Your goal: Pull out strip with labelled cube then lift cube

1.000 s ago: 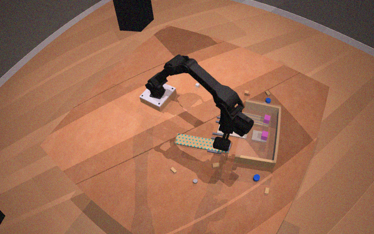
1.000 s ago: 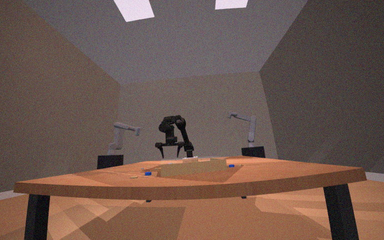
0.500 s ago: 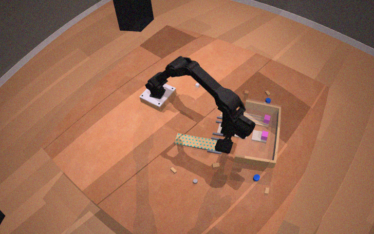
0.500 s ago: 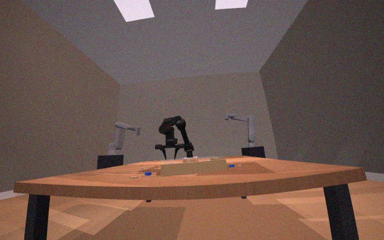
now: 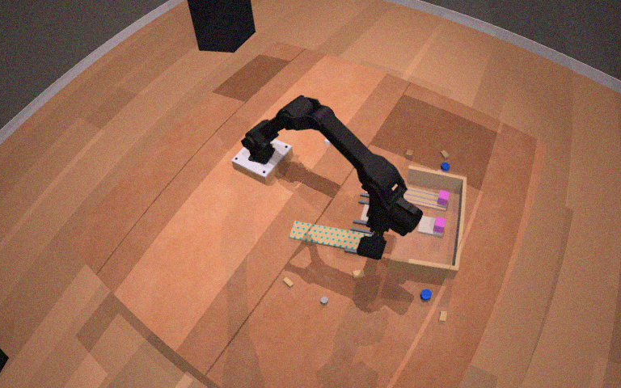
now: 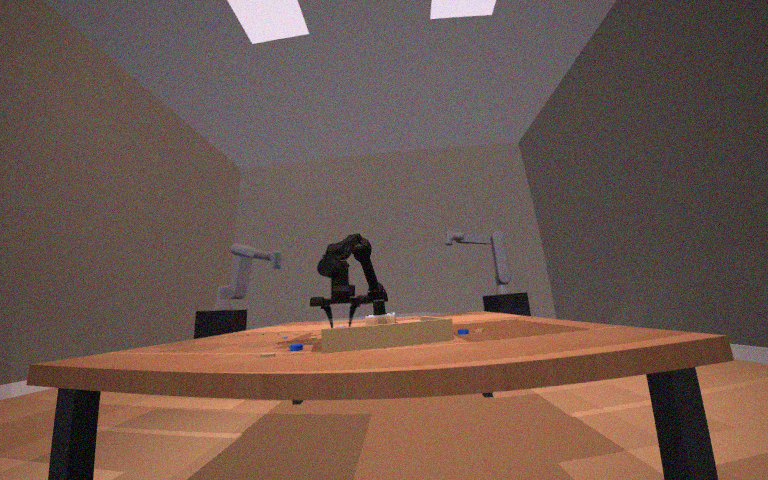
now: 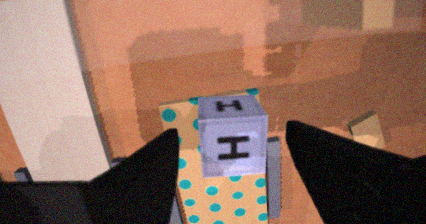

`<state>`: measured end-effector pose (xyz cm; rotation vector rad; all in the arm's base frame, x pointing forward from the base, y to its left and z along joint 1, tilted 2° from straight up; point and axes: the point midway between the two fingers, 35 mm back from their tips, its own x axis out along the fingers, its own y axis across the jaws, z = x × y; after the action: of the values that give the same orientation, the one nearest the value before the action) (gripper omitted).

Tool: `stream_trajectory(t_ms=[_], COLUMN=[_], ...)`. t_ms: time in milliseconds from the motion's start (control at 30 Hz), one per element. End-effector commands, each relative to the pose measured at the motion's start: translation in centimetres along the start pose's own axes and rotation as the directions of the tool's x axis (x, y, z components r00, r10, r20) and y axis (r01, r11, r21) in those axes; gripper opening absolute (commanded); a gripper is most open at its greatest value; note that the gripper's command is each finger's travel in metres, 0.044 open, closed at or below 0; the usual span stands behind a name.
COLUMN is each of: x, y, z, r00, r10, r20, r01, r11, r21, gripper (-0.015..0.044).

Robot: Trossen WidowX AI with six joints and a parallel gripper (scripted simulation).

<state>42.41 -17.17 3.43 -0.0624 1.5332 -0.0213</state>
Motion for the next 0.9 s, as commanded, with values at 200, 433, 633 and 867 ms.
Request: stream_trajectory(t_ms=[200, 433, 633, 867], x=[1.92, 1.92, 1.92, 1.69], y=[0.05, 0.05, 0.05, 0.08], z=[-0.43, -0.43, -0.43, -0.28], r00=[1.000, 1.000, 1.000, 1.000], r10=[0.003, 0.003, 0.003, 0.005], r20=[-0.017, -0.017, -0.017, -0.011], r01=[-0.003, -0.003, -0.003, -0.005], r11=[1.000, 1.000, 1.000, 1.000], r21=[0.003, 0.003, 0.003, 0.002], gripper=[0.0250, 0.0250, 0.0250, 0.0132])
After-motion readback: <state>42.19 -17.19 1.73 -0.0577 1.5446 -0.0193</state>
